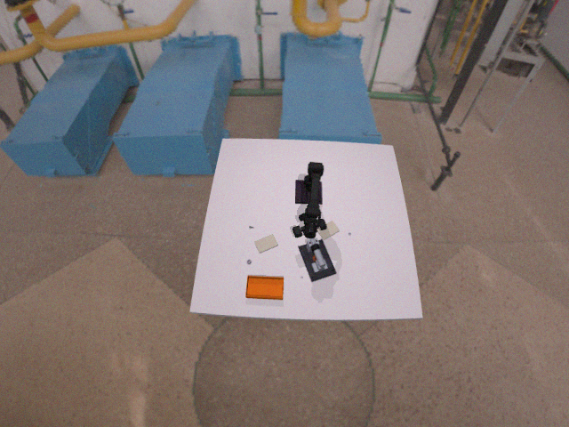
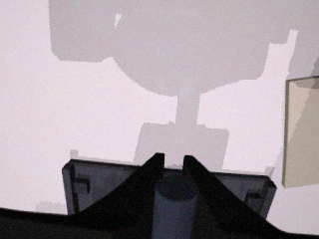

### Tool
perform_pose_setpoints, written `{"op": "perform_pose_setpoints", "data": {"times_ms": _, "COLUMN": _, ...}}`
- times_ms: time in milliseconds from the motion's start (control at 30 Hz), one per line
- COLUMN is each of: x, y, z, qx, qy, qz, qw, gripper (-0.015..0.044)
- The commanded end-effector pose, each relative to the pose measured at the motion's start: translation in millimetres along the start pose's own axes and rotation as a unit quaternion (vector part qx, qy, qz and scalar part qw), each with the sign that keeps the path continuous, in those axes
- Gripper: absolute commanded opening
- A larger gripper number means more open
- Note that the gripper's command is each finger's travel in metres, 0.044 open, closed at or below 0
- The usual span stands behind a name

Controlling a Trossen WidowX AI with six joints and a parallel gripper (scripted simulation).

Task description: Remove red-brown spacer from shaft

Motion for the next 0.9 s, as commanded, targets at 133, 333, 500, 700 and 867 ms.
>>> {"op": "perform_pose_setpoints", "data": {"times_ms": 133, "x": 4.0, "y": -1.0, "z": -0.9, "qx": 0.001, "qy": 0.003, "qz": 0.000, "qw": 1.000, "gripper": 0.0000}}
{"op": "perform_pose_setpoints", "data": {"times_ms": 333, "x": 6.1, "y": -1.3, "z": -1.1, "qx": 0.001, "qy": 0.003, "qz": 0.000, "qw": 1.000, "gripper": 0.0000}}
{"op": "perform_pose_setpoints", "data": {"times_ms": 500, "x": 7.8, "y": -1.5, "z": -1.2, "qx": 0.001, "qy": 0.004, "qz": 0.000, "qw": 1.000, "gripper": 0.0000}}
{"op": "perform_pose_setpoints", "data": {"times_ms": 700, "x": 9.9, "y": -1.8, "z": -1.4, "qx": 0.001, "qy": 0.004, "qz": 0.000, "qw": 1.000, "gripper": 0.0000}}
{"op": "perform_pose_setpoints", "data": {"times_ms": 867, "x": 11.7, "y": -2.0, "z": -1.5, "qx": 0.001, "qy": 0.004, "qz": 0.000, "qw": 1.000, "gripper": 0.0000}}
Point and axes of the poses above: the point midway between the two fingers, 35 mm back from their tips, its own z axis out along the fingers, its own y axis across the jaws, x = y × z, the point moved 10 cm from there along -z, back along the fingers, and after that the axes turned 8 degrees about z, right-handed, at the moved point
